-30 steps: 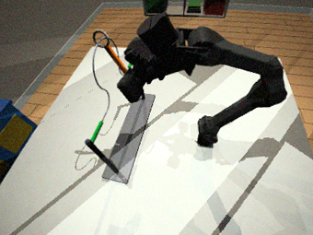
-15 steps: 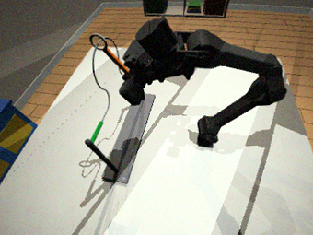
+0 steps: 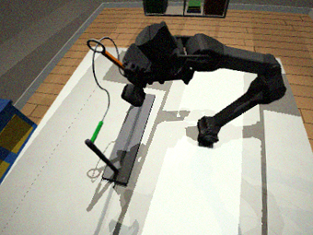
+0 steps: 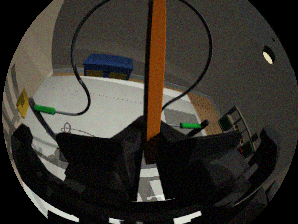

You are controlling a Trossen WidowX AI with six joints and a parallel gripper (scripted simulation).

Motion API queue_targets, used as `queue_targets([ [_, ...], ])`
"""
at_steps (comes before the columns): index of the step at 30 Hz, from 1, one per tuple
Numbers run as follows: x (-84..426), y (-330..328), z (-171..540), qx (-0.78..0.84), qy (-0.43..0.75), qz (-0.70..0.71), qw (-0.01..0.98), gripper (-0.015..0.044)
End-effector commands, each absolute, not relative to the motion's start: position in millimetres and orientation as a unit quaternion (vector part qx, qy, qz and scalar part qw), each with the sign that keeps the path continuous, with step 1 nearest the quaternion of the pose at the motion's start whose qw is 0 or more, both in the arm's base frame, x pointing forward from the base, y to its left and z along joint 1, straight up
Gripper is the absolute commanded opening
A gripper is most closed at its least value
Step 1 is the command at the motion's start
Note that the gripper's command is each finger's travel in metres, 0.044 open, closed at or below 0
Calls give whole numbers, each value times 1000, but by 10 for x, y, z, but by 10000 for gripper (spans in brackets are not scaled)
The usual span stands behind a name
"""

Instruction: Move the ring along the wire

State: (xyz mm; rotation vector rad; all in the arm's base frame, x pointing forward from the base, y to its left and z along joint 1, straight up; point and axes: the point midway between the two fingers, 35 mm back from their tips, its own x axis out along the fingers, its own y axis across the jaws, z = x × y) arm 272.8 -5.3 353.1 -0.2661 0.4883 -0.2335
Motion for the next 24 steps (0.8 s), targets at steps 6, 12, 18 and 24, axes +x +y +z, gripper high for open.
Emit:
queue_targets([
  [6,2726,-97,3536,-197,235,-132,943,-150],
  [12,2725,-123,3546,-236,231,-142,933,-150],
  [18,2724,-148,3559,-275,227,-152,922,-150],
  [24,2723,-172,3574,-314,222,-161,909,-150],
])
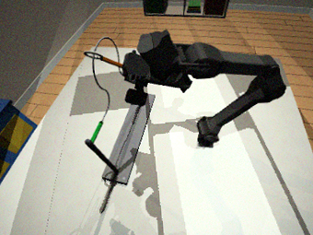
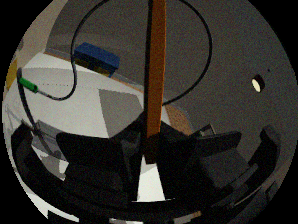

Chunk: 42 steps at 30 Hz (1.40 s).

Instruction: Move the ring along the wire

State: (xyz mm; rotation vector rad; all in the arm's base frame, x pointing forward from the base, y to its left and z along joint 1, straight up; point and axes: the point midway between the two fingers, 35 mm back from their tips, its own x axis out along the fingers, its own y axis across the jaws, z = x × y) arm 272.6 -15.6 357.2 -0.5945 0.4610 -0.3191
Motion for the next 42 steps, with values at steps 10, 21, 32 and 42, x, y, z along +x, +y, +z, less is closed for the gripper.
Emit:
queue_targets([
  [10,2721,-208,3603,-377,213,-177,884,-150],
  [21,2719,-243,3641,-444,202,-192,852,-150],
  [32,2717,-270,3681,-505,191,-206,816,-150],
  [42,2716,-291,3723,-561,179,-218,778,-150],
])
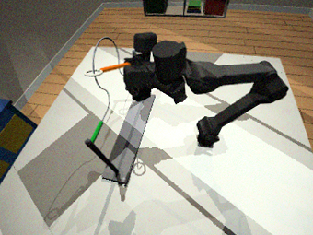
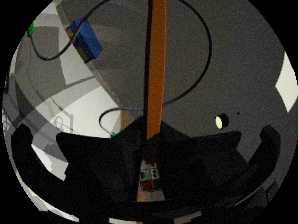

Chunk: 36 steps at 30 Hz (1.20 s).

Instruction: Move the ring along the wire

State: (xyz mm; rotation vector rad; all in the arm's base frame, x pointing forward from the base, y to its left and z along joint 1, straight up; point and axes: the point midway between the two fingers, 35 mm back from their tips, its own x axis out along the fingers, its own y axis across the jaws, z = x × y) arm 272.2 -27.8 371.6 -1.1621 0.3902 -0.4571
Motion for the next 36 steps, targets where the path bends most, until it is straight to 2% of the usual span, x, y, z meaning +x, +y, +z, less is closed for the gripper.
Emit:
queue_targets([
  [1,2716,-293,3728,-566,178,-219,774,-150],
  [36,2712,-313,3888,-738,130,-254,611,-150],
])
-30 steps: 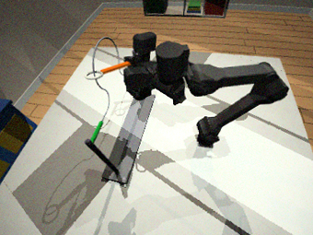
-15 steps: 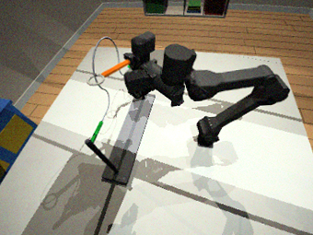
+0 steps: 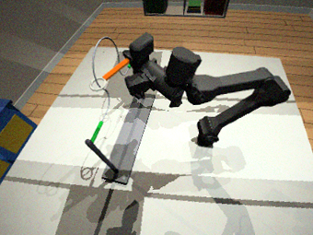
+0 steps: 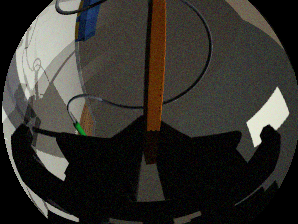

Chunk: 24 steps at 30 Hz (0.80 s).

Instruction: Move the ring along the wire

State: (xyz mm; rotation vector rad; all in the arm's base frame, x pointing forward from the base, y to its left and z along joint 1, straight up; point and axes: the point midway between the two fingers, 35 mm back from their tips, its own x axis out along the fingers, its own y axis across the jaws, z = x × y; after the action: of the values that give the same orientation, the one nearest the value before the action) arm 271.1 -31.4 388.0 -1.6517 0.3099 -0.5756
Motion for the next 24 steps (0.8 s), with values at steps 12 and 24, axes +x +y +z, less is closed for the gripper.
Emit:
queue_targets([
  [12,2712,-304,3934,-785,113,-262,550,-150],
  [24,2711,-314,3928,-815,101,-267,505,-150],
])
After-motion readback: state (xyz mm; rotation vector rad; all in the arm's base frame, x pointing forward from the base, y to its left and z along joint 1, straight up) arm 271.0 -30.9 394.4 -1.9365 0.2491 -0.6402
